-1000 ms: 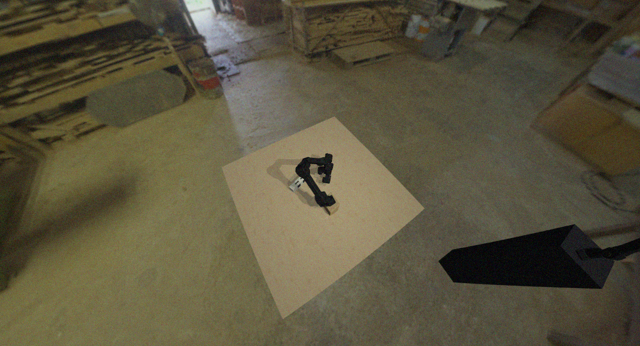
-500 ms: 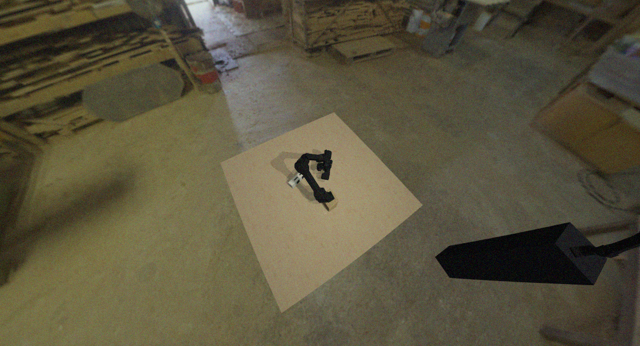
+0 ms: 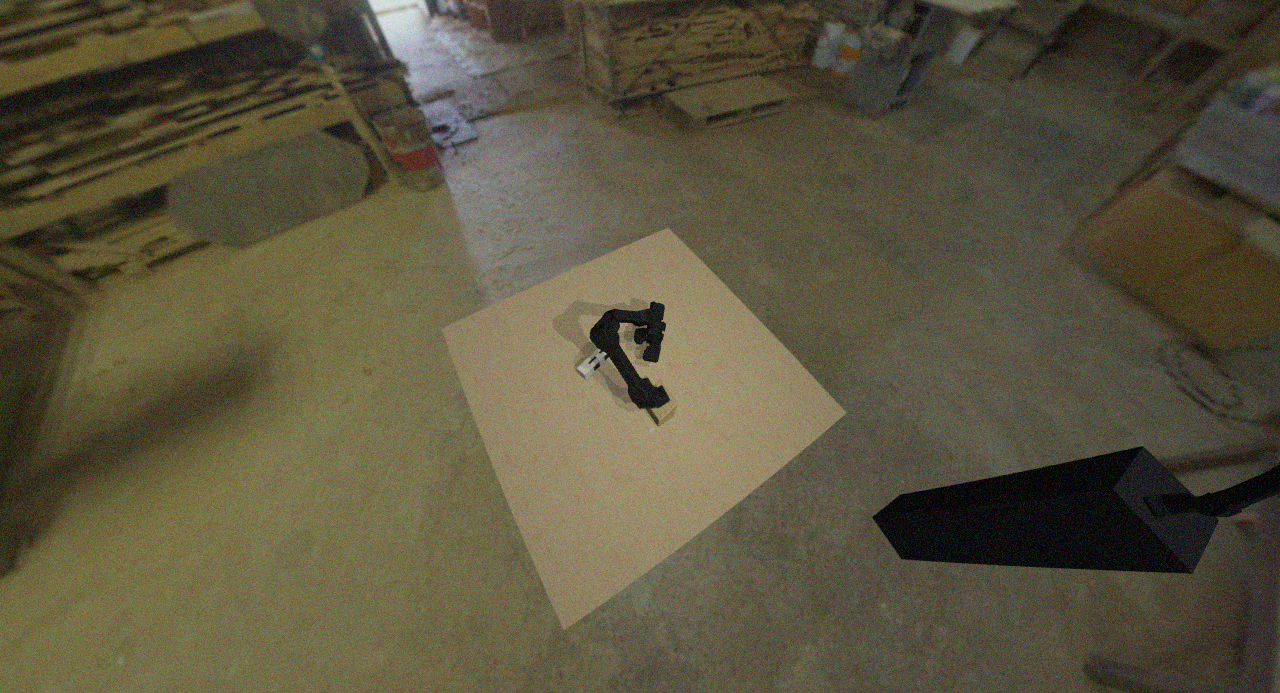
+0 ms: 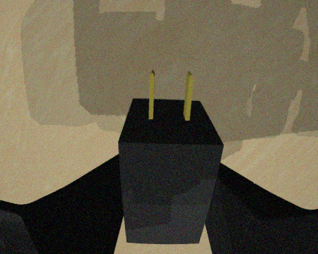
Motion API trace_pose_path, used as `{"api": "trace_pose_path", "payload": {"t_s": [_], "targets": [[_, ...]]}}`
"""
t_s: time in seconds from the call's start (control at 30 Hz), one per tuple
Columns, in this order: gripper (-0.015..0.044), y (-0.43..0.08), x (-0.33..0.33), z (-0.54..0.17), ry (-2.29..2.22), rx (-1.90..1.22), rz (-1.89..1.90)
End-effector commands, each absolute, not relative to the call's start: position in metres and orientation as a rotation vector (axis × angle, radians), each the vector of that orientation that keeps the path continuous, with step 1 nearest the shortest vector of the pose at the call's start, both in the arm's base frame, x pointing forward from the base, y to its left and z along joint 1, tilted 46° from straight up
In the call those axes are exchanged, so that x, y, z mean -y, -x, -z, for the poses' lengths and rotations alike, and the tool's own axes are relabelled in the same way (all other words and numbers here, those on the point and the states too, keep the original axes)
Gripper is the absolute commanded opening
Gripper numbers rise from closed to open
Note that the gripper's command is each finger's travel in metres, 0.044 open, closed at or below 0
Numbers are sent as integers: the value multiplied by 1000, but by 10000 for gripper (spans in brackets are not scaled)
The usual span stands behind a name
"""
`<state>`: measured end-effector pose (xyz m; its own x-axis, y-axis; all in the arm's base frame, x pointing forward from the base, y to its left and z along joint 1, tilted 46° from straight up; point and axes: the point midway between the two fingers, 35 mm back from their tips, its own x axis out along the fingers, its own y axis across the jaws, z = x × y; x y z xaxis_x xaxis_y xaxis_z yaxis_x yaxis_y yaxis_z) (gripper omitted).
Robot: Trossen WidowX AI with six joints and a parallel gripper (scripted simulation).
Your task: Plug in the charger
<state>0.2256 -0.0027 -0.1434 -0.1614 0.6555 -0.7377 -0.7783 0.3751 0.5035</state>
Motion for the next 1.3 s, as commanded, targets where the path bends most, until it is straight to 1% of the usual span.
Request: {"api": "trace_pose_path", "payload": {"t_s": [0.0,0.17,0.33,1.27], "targets": [[0,-231,17,131,146,-1182,-1259],[0,-231,35,112,141,-1185,-1260],[0,-232,37,109,139,-1187,-1259],[0,-238,-11,72,68,-1272,-1160]]}}
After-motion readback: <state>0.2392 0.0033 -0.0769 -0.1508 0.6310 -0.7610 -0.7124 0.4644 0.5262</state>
